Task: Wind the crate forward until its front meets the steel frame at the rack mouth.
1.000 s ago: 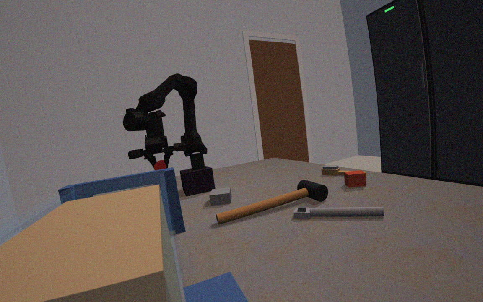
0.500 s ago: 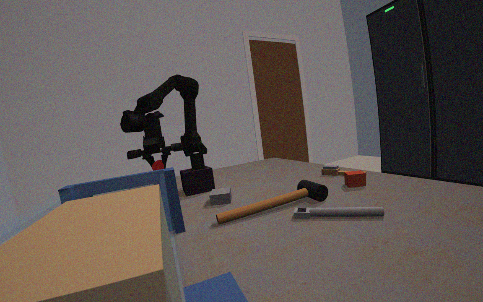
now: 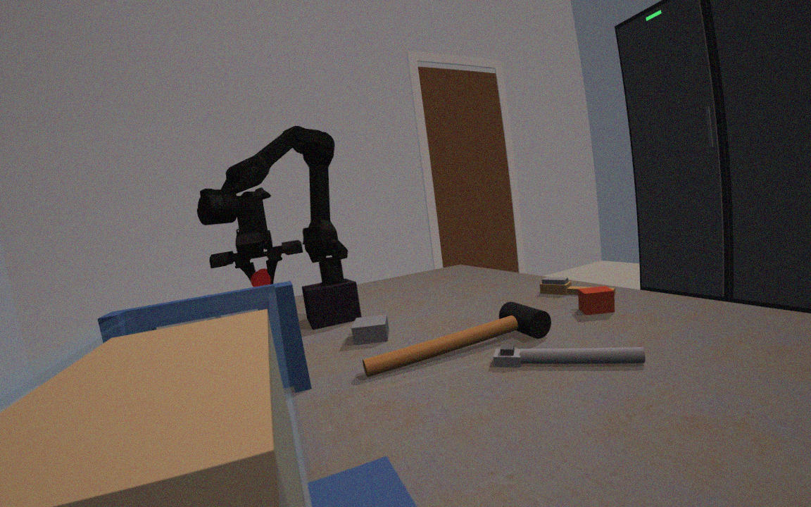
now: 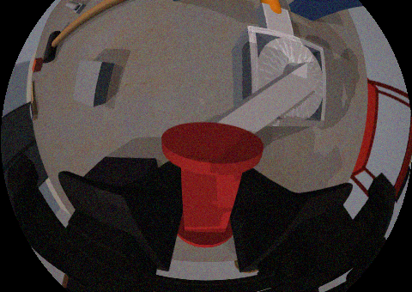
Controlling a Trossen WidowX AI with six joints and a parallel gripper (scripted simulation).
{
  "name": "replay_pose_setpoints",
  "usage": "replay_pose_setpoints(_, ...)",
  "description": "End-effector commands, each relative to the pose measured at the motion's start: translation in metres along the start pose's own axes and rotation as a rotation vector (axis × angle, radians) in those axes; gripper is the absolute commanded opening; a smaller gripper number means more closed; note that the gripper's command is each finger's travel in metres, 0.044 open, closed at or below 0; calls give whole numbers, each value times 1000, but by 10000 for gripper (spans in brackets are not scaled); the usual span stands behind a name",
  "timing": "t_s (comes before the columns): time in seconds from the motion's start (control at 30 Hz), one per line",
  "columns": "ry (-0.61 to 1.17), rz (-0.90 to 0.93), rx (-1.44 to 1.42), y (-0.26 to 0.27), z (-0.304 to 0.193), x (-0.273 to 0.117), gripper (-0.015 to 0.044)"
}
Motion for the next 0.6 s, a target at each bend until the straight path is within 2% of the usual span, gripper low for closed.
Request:
replay_pose_setpoints(0.0, 24, -28, 16, -8, -8, 1, 0)
replay_pose_setpoints(0.57, 25, -30, 16, -26, -21, 0, 0)
Point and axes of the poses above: the point midway between the two fingers, 35 mm back from their tips, its own x axis out along the fingers, its own y axis across the jaws, z = x × y, the point moved 7 cm from there along -x, back along the fingers, and after that the axes turned 3 degrees about -x, right-handed, at the moved point
